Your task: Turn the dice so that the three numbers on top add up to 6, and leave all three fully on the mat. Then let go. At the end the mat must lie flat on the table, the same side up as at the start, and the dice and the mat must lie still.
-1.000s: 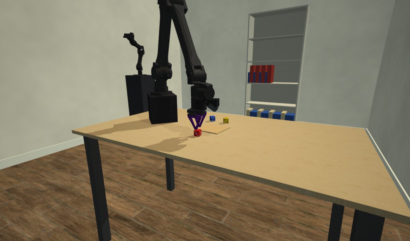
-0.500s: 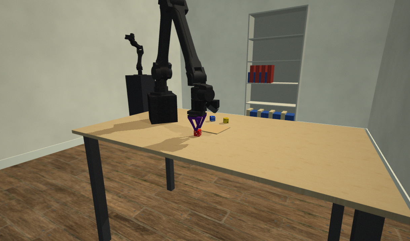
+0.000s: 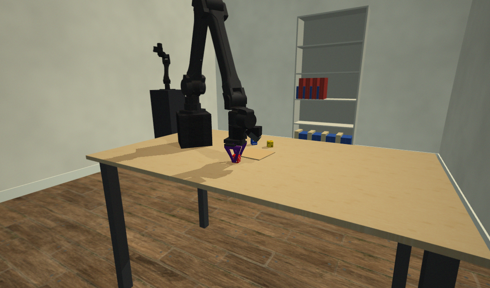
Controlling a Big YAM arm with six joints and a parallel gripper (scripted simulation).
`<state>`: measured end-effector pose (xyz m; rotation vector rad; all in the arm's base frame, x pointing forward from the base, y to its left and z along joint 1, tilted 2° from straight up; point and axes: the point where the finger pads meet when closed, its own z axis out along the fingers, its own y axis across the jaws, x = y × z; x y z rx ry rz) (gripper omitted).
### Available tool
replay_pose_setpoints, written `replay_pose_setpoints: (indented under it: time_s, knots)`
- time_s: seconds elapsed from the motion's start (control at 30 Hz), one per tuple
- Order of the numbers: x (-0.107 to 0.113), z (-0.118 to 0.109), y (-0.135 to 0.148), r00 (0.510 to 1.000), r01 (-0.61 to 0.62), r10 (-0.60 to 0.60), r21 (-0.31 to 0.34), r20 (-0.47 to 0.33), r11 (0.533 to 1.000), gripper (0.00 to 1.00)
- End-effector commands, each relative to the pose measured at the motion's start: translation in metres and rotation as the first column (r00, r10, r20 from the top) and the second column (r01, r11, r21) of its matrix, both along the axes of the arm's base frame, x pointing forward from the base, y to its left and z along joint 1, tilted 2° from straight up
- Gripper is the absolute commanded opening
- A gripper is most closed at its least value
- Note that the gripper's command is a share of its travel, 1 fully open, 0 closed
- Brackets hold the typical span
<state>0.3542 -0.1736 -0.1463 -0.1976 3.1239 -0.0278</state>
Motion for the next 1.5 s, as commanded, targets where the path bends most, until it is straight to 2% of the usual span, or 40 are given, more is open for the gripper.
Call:
replay_pose_setpoints:
  time_s: [0.0, 0.07, 0.17, 1.3, 1.33, 1.47]
  knots:
    - [0.014, 0.000, -0.009, 0.999, 0.001, 0.000, -0.012, 0.035, 1.000, 0.45]
    - [0.014, -0.001, -0.009, 0.999, 0.001, 0.000, -0.011, 0.034, 1.000, 0.45]
    - [0.021, 0.011, -0.013, 0.998, 0.001, 0.000, -0.025, 0.062, 1.000, 0.45]
    - [0.018, 0.010, -0.011, 0.999, 0.001, 0.000, -0.021, 0.055, 1.000, 0.45]
    - [0.018, 0.010, -0.011, 0.999, 0.001, 0.000, -0.021, 0.055, 1.000, 0.26]
    - [0.018, 0.010, -0.011, 0.999, 0.001, 0.000, -0.021, 0.055, 1.000, 0.26]
